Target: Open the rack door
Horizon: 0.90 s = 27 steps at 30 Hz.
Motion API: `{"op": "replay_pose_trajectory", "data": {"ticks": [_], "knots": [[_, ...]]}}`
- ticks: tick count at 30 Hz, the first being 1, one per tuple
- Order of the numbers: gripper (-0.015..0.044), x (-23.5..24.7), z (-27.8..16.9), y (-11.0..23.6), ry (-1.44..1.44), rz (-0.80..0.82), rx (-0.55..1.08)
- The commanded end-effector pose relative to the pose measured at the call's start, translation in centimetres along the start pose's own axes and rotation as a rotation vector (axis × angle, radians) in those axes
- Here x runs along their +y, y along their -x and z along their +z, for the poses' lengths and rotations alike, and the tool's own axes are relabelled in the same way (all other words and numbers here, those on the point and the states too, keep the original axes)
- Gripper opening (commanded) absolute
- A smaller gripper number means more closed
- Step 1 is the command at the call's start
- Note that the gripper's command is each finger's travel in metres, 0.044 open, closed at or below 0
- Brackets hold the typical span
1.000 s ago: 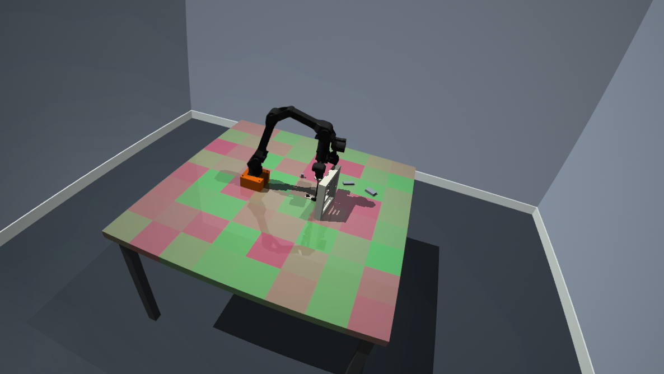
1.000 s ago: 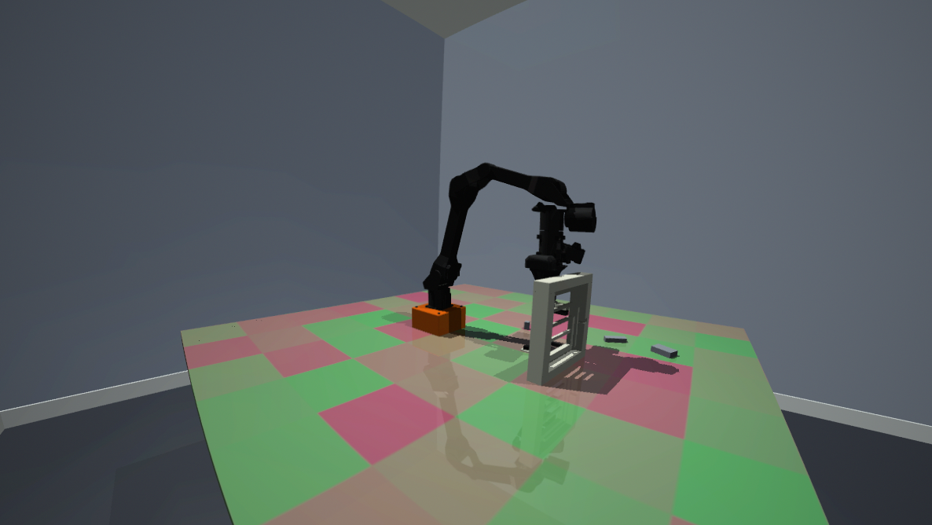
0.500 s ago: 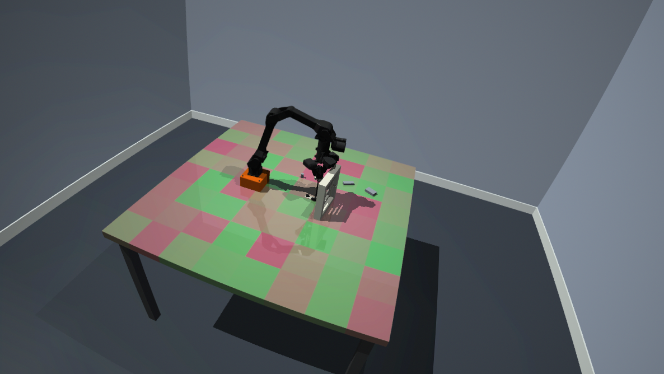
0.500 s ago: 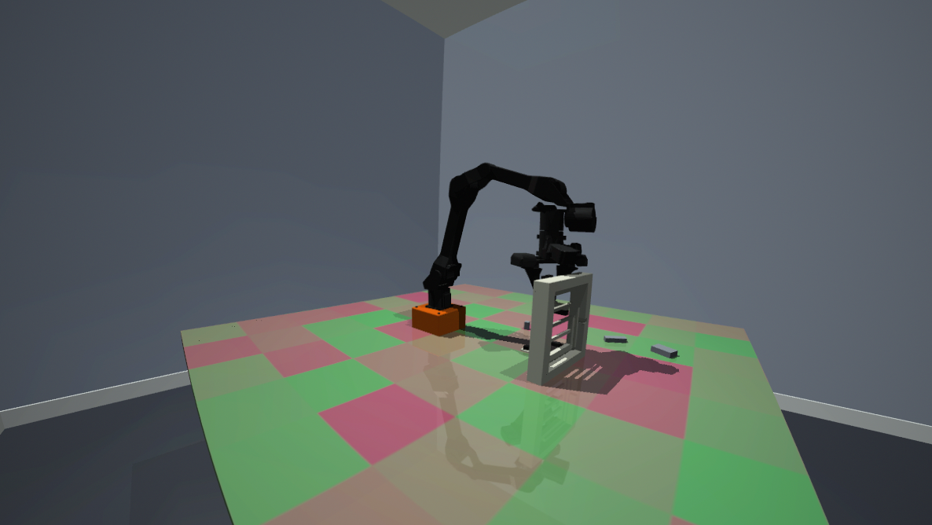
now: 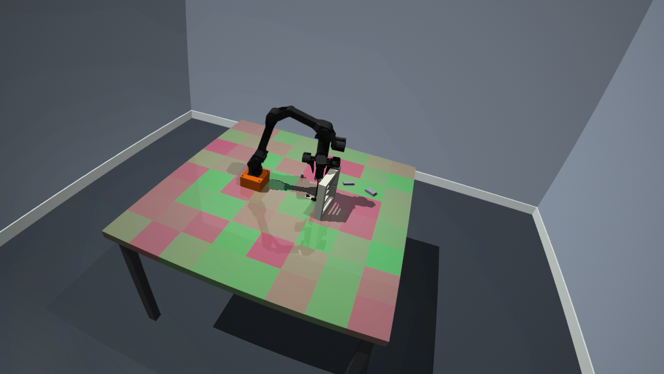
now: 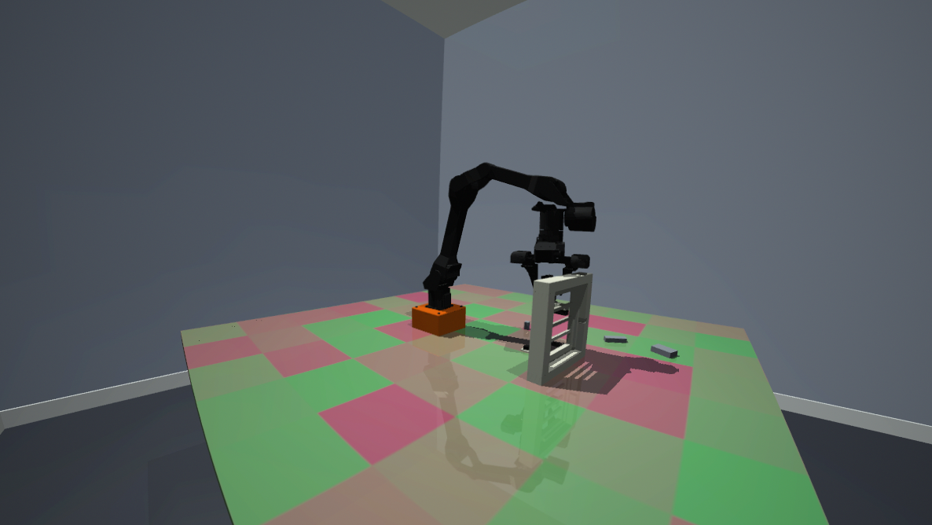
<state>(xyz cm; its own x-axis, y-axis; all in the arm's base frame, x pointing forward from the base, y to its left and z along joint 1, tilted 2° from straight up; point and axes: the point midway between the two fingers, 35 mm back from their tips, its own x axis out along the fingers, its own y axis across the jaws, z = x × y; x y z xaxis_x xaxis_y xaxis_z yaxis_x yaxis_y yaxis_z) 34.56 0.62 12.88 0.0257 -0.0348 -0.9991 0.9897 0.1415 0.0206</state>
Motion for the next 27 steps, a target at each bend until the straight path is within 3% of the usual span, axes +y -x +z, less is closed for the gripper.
{"op": "replay_pose_trajectory", "data": {"ticks": [1, 7, 16, 27], "knots": [[0.0297, 0.09, 0.28, -0.10, -0.223, 0.003, -0.008], [0.0297, 0.09, 0.28, -0.10, -0.486, 0.004, -0.007], [0.0297, 0.09, 0.28, -0.10, -0.495, 0.004, -0.007], [0.0223, 0.09, 0.28, -0.10, -0.495, 0.004, -0.007]]}}
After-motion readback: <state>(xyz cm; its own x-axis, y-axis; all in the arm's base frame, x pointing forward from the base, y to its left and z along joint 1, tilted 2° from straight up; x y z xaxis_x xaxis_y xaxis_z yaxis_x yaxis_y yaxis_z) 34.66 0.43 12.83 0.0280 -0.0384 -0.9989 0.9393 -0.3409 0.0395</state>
